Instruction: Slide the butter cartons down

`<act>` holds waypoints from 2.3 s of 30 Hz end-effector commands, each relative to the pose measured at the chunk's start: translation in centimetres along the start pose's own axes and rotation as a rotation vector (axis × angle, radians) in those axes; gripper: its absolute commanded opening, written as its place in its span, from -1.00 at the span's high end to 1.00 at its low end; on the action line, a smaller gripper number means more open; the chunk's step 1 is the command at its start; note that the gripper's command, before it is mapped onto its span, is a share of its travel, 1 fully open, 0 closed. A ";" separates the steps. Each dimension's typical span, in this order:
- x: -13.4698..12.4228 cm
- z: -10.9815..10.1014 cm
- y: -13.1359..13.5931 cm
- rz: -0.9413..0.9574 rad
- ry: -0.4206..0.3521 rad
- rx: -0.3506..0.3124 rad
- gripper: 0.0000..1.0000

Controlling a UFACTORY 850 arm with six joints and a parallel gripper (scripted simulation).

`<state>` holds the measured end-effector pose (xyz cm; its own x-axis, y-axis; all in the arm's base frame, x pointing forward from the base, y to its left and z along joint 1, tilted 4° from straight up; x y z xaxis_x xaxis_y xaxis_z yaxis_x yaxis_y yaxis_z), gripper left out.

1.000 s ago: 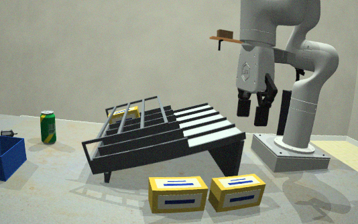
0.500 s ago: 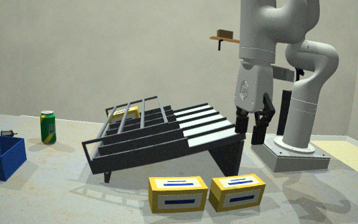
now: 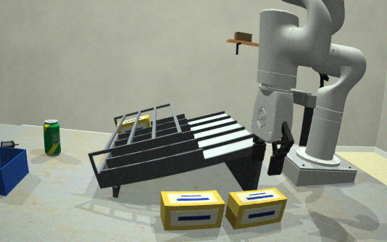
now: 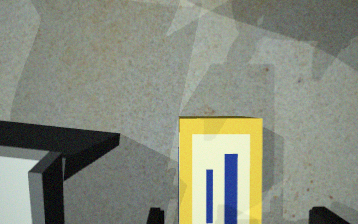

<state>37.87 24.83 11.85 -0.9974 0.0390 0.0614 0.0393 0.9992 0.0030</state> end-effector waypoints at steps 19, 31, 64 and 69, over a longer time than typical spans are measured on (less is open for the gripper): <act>0.0 5.6 0.1 0.000 0.000 0.000 -0.80; -0.1 10.5 0.1 -0.001 0.000 -0.001 -0.80; -0.1 10.4 0.2 0.000 -0.001 0.000 1.00; -0.1 10.4 0.2 0.000 -0.001 0.000 1.00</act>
<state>37.26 25.02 1.39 -0.9974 0.0385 0.0613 0.0387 0.9992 0.0019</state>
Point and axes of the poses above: the point where the finger pads meet when closed, its own z axis out along the fingers, its own y axis across the jaws, x = y × z, the point moved 5 cm from there along -z, back along the fingers, and after that the axes turned 4 degrees about z, right-handed, at the moved point
